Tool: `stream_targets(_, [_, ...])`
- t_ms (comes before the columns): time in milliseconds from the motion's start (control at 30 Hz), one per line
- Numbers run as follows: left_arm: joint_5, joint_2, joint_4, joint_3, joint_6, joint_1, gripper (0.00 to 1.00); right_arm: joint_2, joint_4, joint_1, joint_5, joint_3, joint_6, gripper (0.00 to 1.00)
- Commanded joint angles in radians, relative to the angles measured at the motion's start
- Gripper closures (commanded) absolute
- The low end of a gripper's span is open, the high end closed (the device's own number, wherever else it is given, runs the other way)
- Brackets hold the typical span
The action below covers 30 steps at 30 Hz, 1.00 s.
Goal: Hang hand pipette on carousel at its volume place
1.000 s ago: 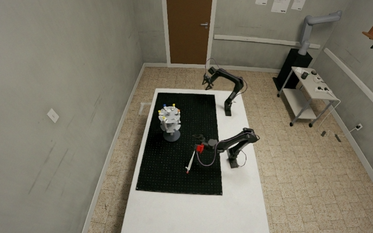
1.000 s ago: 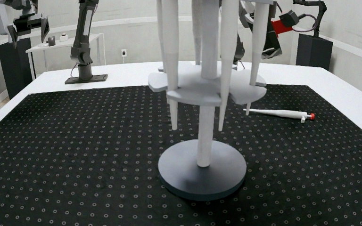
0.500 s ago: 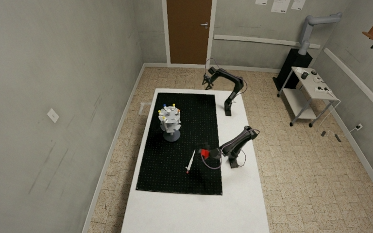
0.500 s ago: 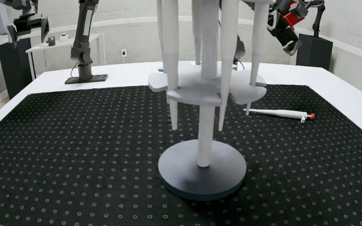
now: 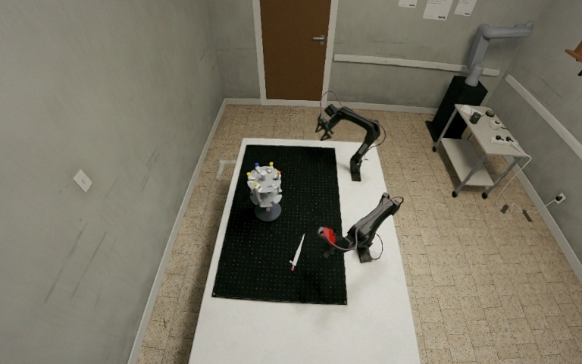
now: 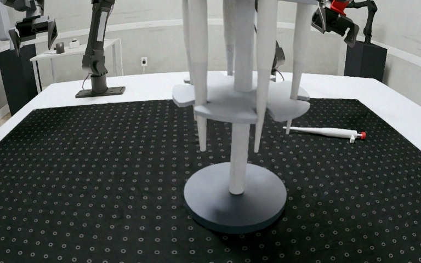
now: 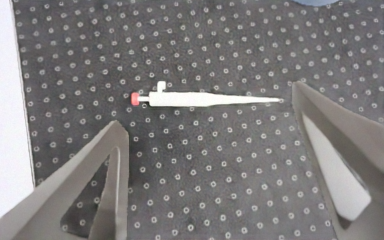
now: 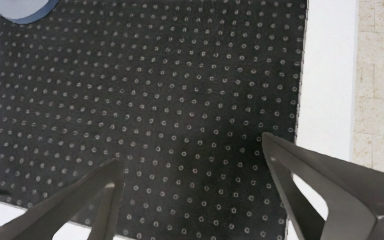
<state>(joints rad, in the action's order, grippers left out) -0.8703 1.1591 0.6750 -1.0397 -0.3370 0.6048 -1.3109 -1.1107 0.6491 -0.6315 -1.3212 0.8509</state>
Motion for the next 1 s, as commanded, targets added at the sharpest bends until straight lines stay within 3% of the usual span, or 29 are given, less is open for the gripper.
stream_targets(0, [0.078, 0.031, 0.16, -0.082, -0.259, -0.032, 0.0, -0.006, 0.008, 0.009, -0.016, -0.02, 0.006, 0.0])
stream_targets(167, [0.145, 0.071, 0.261, -0.163, -0.385, -0.061, 0.0, -0.006, 0.008, 0.009, -0.016, -0.02, 0.006, 0.0])
stream_targets(200, [0.201, 0.113, 0.348, -0.238, -0.474, -0.087, 0.0, -0.006, 0.008, 0.009, -0.016, -0.02, 0.006, 0.0])
stream_targets(367, [0.221, 0.144, 0.404, -0.285, -0.501, -0.092, 0.0, -0.006, 0.008, 0.009, -0.016, -0.02, 0.006, 0.0])
stream_targets(400, [0.227, 0.153, 0.391, -0.286, -0.455, -0.123, 0.51, -0.006, 0.008, 0.009, -0.016, -0.02, 0.006, 0.0])
stream_targets(667, [0.19, 0.051, 0.124, -0.08, -0.003, -0.291, 0.51, -0.006, 0.008, 0.009, -0.016, -0.02, 0.006, 0.0])
stream_targets(967, [0.208, -0.02, -0.023, 0.022, 0.179, -0.307, 0.51, -0.006, 0.008, 0.009, -0.016, -0.02, 0.006, 0.0])
